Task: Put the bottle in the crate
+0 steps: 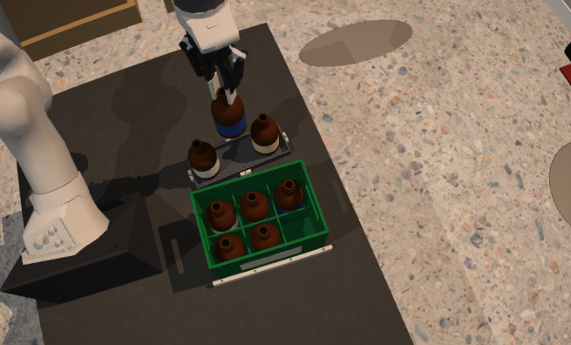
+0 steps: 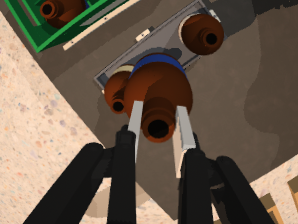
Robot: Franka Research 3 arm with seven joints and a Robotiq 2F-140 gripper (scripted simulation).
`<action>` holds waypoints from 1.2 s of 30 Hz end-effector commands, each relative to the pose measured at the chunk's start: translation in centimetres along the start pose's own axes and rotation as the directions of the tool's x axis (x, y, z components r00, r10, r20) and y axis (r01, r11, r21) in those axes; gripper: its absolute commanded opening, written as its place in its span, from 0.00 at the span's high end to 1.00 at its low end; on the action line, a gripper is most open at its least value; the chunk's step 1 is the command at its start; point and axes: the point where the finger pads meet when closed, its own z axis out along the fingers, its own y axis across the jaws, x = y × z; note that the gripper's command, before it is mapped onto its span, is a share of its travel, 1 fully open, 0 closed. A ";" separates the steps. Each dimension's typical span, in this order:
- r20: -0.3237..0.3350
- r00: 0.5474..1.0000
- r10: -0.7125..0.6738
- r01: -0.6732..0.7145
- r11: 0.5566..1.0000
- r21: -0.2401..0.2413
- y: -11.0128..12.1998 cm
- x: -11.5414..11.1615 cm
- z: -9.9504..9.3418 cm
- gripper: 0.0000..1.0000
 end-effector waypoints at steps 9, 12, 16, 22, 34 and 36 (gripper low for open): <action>0.000 1.000 0.009 -0.009 1.000 -0.001 0.1 0.1 -0.8 1.00; 0.000 1.000 0.009 -0.009 1.000 -0.001 0.1 0.1 -0.8 1.00; 0.000 1.000 0.009 -0.009 1.000 -0.001 0.1 0.1 -0.8 1.00; 0.000 1.000 0.009 -0.009 1.000 -0.001 0.1 0.1 -0.8 1.00; 0.000 1.000 0.009 -0.009 1.000 -0.001 0.1 0.1 -0.8 1.00; 0.000 1.000 0.009 -0.009 1.000 -0.001 0.1 0.1 -0.8 1.00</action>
